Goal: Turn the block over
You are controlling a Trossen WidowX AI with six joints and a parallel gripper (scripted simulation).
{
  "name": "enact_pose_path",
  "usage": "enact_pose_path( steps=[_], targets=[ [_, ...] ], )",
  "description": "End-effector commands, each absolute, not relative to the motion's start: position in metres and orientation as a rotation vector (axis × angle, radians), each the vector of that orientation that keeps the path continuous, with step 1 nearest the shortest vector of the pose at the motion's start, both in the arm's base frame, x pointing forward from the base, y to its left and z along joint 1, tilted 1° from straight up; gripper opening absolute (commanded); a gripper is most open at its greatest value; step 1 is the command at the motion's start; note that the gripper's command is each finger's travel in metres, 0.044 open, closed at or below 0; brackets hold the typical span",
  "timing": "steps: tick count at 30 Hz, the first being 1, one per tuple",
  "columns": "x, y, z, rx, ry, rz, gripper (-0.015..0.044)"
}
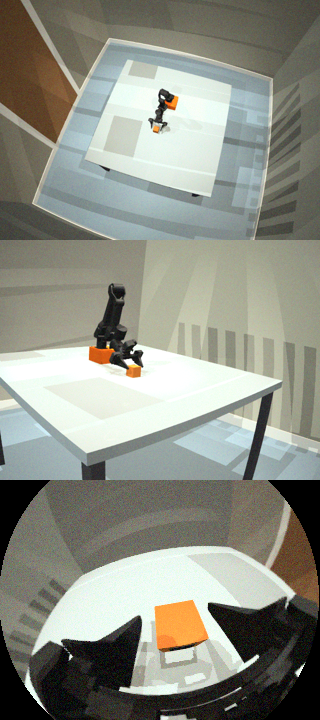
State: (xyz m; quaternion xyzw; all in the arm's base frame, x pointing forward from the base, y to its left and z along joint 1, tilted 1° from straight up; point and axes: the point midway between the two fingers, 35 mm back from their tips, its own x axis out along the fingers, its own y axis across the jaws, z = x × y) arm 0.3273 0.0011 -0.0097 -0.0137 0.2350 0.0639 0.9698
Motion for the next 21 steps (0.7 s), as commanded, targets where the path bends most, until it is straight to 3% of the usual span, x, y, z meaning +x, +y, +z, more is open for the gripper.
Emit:
enact_pose_path(
  steps=[1,12,21],
  targets=[
    [0.327,0.002,-0.009,-0.024,0.473,0.132,0.0440],
    [0.328,0.002,-0.010,-0.024,0.479,0.132,0.0440],
    [0.343,-0.002,0.006,-0.038,0.753,0.124,0.0440]
  ],
)
